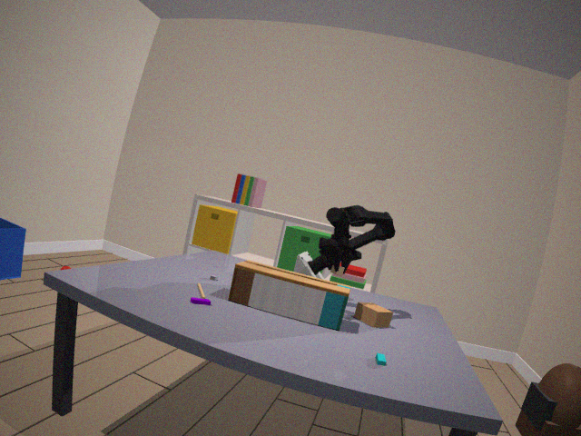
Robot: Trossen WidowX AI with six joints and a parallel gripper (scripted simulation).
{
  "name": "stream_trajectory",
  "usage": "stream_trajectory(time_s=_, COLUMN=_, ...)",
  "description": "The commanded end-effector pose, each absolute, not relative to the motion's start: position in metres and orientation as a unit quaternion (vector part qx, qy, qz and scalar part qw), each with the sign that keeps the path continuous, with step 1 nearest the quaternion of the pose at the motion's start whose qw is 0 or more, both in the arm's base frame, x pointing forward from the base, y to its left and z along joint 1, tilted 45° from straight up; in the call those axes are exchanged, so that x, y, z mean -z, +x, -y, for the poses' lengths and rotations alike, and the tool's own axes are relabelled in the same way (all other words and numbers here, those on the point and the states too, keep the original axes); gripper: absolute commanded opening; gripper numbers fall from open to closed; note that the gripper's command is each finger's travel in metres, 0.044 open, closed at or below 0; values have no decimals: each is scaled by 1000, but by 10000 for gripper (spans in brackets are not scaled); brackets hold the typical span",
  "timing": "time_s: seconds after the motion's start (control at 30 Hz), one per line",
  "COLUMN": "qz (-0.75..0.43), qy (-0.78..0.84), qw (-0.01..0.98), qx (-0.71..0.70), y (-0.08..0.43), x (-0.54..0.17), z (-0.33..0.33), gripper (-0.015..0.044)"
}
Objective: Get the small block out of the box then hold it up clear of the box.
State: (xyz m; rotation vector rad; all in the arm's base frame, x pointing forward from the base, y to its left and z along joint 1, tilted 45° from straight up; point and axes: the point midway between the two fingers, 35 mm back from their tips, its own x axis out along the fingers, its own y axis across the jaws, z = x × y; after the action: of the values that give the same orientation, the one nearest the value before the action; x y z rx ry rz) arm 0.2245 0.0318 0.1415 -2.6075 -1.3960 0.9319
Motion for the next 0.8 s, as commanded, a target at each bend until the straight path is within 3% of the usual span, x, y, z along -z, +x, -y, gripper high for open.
stream_trajectory(time_s=0.0, qz=427, qy=-839, qw=84, qx=-326, y=227, x=-145, z=-28, gripper=0)
stream_trajectory(time_s=0.23, qz=382, qy=-824, qw=197, qx=-369, y=227, x=-149, z=-24, gripper=0)
stream_trajectory(time_s=0.77, qz=380, qy=-824, qw=200, qx=-370, y=227, x=-150, z=-24, gripper=0)
